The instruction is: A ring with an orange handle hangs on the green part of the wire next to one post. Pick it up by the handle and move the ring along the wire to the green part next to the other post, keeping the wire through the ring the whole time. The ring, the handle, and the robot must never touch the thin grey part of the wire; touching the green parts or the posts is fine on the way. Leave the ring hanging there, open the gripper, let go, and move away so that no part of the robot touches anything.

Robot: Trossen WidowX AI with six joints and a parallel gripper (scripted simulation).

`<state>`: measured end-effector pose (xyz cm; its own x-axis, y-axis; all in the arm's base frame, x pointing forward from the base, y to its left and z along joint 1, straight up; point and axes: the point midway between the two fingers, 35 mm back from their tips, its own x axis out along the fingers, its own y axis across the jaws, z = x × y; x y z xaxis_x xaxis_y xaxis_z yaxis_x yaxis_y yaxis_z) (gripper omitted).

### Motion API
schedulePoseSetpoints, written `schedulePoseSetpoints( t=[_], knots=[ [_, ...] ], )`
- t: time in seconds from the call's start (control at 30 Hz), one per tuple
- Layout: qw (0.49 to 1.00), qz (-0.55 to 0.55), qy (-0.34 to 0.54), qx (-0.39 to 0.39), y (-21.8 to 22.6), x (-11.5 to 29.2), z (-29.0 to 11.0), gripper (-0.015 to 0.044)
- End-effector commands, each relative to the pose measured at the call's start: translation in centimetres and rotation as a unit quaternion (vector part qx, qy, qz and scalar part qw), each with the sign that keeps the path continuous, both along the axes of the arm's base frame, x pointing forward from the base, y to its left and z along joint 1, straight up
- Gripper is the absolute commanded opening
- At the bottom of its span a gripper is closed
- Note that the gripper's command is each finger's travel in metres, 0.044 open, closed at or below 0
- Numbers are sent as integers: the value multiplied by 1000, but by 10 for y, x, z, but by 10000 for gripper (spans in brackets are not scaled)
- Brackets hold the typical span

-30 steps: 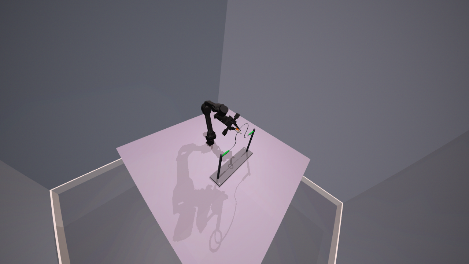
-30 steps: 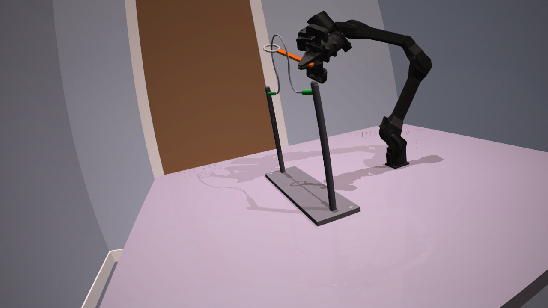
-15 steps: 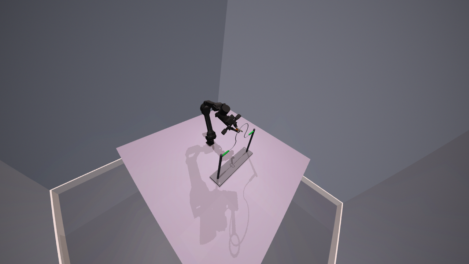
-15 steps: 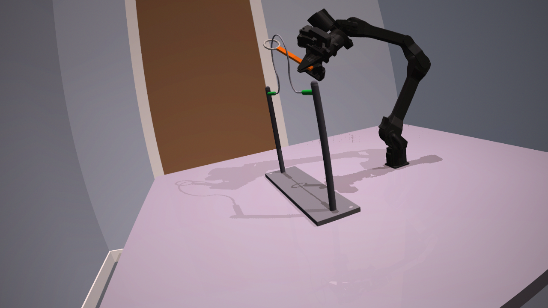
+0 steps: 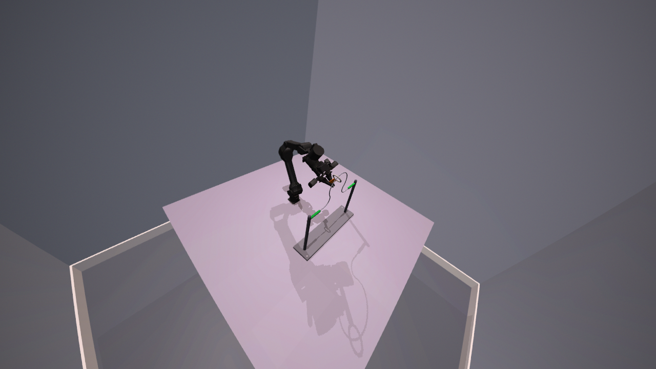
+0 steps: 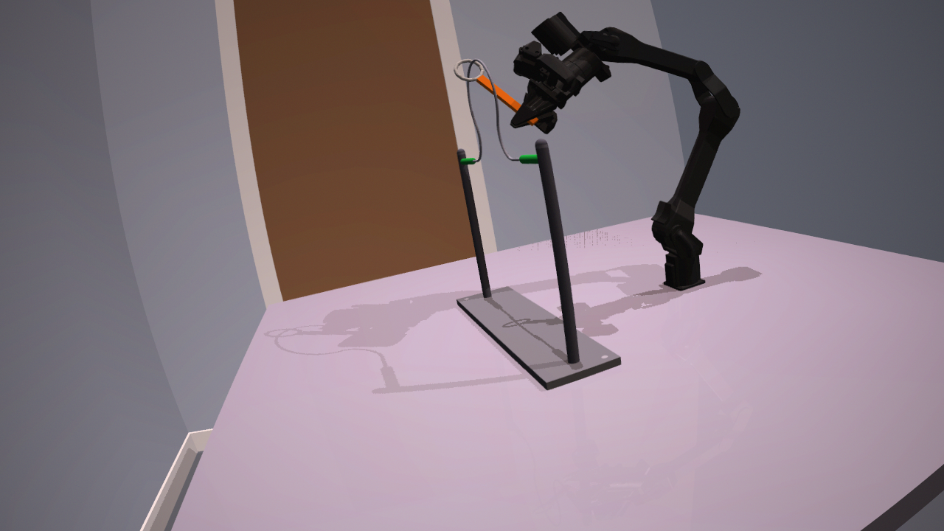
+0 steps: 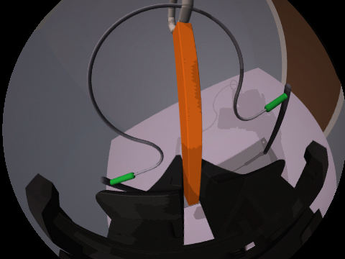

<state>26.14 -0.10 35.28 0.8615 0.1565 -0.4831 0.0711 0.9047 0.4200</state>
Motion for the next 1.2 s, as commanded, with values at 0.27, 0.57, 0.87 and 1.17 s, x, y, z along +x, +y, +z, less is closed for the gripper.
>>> schedulePoseSetpoints(
  t=[0.27, 0.57, 0.87, 1.17],
  knots=[
    [996, -2, -5, -94, -6, 0, -1, -150],
    [987, -4, -7, -157, -10, 0, -2, -150],
    [975, -5, -10, -221, -14, 0, -3, -150],
    [959, -6, -13, -283, -19, 0, -3, -150]
  ],
)
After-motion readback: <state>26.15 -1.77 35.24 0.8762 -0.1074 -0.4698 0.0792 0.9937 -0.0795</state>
